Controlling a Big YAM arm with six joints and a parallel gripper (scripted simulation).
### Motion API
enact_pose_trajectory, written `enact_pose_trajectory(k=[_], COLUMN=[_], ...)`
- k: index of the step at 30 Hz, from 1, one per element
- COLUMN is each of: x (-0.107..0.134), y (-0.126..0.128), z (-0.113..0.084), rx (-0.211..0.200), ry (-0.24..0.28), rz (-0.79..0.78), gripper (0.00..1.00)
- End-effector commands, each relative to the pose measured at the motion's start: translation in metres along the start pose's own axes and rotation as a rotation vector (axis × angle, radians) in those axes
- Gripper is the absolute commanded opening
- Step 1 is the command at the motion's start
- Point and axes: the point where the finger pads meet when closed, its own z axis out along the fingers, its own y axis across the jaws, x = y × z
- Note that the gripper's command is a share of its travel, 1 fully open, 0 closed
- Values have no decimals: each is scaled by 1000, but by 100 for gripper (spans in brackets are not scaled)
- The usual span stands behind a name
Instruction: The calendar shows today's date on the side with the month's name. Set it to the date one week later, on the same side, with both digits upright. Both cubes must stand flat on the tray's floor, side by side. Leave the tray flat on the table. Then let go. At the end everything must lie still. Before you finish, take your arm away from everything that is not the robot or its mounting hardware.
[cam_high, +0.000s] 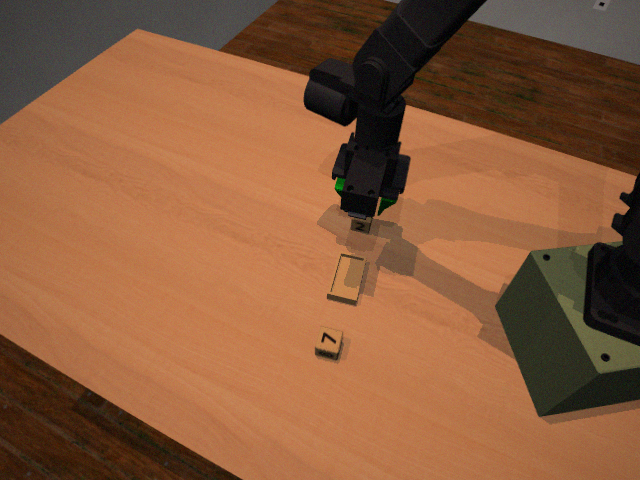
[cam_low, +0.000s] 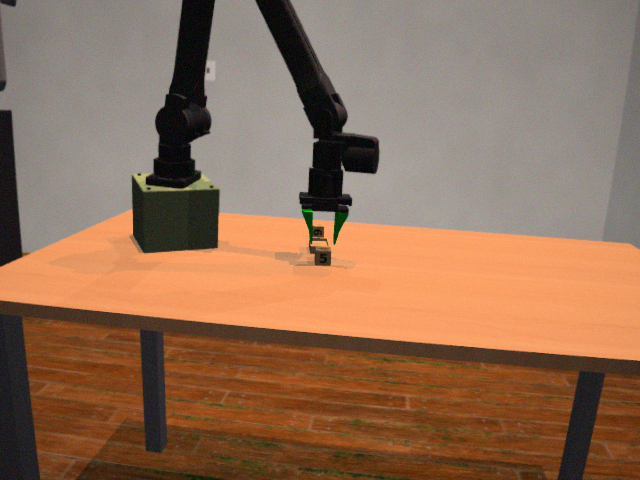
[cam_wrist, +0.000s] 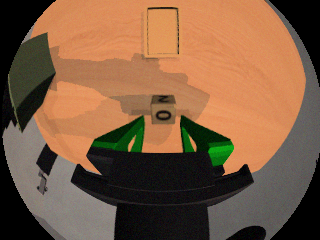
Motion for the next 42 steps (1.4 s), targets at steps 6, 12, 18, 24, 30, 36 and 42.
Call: enact_pose_trajectory(k=[6,12,18,24,30,36,42], x=[11,11,10,10,10,10,10], y=[-21,-22,-18,-18,-18,-18,-18], z=[-2,-2,-1,-1,-1,-1,-1], rx=[39,39,30,31,31,31,31], ry=[9,9,5,6,6,6,6], rz=[-1,-1,-2,-1,-1,-1,-1], gripper=[46,46,46,46,46,46,46])
